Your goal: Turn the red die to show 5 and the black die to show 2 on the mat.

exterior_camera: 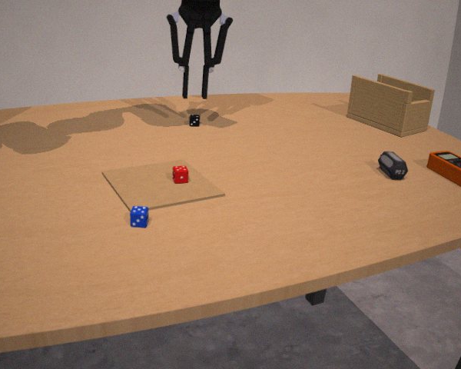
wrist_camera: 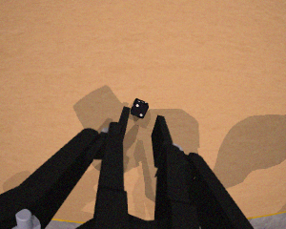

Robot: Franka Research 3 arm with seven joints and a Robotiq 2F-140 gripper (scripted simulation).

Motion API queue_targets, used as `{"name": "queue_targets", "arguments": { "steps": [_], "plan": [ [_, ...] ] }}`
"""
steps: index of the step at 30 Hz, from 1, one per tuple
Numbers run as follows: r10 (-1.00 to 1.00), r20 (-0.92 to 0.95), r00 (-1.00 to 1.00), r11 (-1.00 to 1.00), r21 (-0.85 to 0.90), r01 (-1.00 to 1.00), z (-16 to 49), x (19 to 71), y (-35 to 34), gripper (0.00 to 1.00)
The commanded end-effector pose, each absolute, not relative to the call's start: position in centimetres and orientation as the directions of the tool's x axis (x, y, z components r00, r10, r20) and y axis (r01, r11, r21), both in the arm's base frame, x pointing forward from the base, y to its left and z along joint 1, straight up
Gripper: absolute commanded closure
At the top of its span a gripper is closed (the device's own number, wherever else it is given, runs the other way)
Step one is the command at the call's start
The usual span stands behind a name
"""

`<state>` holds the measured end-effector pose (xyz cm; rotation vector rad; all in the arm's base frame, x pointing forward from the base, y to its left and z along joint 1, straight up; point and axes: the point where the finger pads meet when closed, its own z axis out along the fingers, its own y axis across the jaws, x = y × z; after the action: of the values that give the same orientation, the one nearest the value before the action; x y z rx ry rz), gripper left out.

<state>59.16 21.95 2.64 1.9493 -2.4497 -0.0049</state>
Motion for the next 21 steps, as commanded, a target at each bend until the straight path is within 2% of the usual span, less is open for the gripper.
{"name": "queue_targets", "arguments": {
  "steps": [1, 21],
  "plan": [
    [-0.975, 0.002, -0.222, 0.222, 0.006, -0.975, 2.3, 59.3, 22.0, 0.71],
    [-0.975, 0.002, -0.222, 0.222, 0.006, -0.975, -0.1, 59.3, 22.0, 0.71]
  ]
}}
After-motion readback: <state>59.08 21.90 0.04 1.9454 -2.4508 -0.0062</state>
